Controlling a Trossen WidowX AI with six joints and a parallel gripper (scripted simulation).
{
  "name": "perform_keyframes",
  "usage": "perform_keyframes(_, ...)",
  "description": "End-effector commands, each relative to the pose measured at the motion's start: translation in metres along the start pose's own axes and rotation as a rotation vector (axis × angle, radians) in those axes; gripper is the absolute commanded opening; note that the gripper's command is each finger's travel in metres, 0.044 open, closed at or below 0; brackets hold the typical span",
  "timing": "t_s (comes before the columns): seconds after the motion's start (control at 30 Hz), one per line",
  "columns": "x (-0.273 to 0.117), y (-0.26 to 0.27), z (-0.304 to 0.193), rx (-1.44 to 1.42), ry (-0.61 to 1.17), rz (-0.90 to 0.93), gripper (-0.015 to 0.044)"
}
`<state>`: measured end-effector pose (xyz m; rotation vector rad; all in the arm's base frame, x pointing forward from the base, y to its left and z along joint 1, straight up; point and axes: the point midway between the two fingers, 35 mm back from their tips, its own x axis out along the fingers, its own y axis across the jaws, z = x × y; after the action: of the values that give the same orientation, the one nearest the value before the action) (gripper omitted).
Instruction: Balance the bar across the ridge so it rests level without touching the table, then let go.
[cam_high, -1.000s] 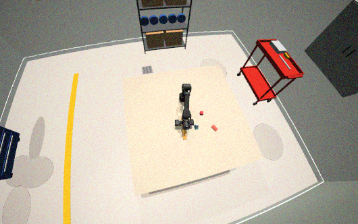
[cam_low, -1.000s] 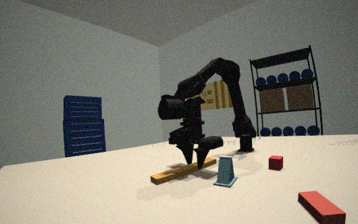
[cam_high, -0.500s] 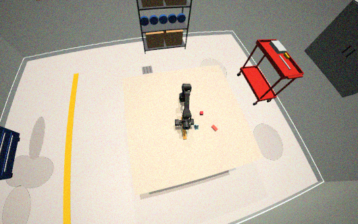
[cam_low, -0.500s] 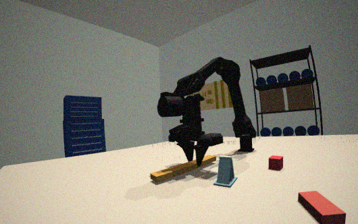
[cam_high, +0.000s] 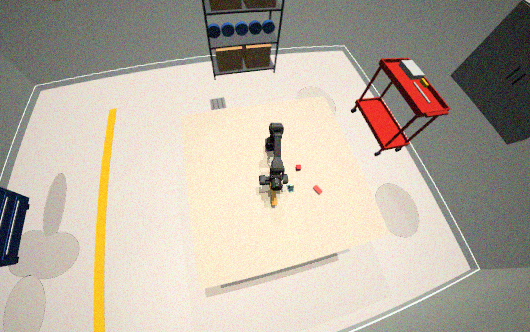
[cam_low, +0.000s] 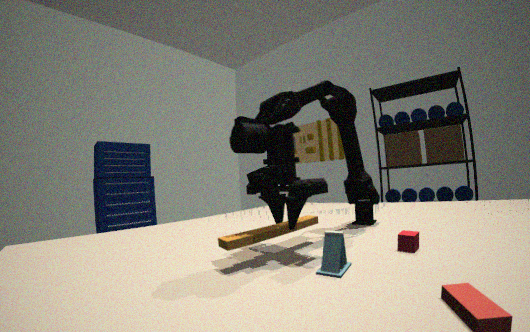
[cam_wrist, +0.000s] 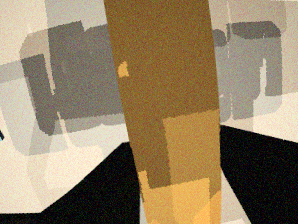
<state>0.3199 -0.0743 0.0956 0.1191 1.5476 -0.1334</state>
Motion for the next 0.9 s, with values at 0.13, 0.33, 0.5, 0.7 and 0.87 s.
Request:
perform_keyframes(0.13, -0.024, 0.000, 0.001, 0.002, -0.010, 0.003, 0.0000)
perform_keyframes(0.33, -0.039, 0.000, 0.000, 0.003, -0.010, 0.004, 0.0000)
perform_keyframes(0.5, -0.052, 0.000, -0.002, 0.003, -0.010, 0.005, 0.0000)
perform_keyframes(0.7, -0.067, 0.001, -0.005, 0.004, -0.010, 0.005, 0.0000)
perform_keyframes(0.87, -0.069, 0.010, -0.004, -0.013, -0.010, 0.006, 0.0000)
